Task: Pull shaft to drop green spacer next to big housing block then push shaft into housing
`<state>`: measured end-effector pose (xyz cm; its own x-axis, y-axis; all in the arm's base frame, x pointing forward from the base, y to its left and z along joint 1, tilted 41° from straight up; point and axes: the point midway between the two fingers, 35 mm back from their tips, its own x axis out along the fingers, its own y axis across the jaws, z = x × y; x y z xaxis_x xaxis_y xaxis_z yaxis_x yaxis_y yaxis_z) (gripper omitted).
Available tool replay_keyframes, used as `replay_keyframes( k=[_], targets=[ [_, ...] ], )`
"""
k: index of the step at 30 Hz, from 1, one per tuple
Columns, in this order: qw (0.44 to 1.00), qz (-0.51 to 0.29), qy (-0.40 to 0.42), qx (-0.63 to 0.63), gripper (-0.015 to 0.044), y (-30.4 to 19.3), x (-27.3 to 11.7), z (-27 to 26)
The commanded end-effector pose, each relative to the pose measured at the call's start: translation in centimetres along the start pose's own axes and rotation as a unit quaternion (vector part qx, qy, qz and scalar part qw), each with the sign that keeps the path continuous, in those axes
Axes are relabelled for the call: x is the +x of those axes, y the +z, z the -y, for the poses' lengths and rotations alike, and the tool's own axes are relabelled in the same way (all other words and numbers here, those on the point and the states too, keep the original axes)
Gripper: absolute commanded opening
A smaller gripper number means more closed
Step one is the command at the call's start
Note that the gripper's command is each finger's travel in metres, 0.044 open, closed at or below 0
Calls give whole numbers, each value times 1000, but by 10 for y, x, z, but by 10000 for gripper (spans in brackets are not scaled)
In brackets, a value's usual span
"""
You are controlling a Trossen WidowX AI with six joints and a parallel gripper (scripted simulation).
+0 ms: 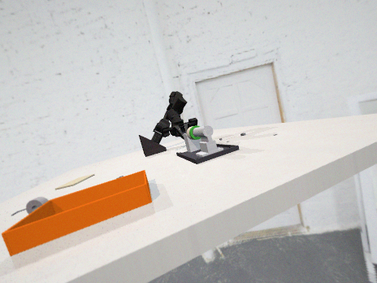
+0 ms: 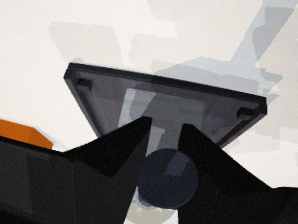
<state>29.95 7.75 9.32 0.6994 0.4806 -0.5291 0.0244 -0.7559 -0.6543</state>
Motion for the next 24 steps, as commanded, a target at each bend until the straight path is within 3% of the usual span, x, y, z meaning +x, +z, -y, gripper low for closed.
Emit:
replay_keyframes(
  k=[1,24],
  targets=[
    [1000,-1,-1,2,0,0,-1,0],
    [1000,-1,0,2,0,2,-2,0]
  ],
)
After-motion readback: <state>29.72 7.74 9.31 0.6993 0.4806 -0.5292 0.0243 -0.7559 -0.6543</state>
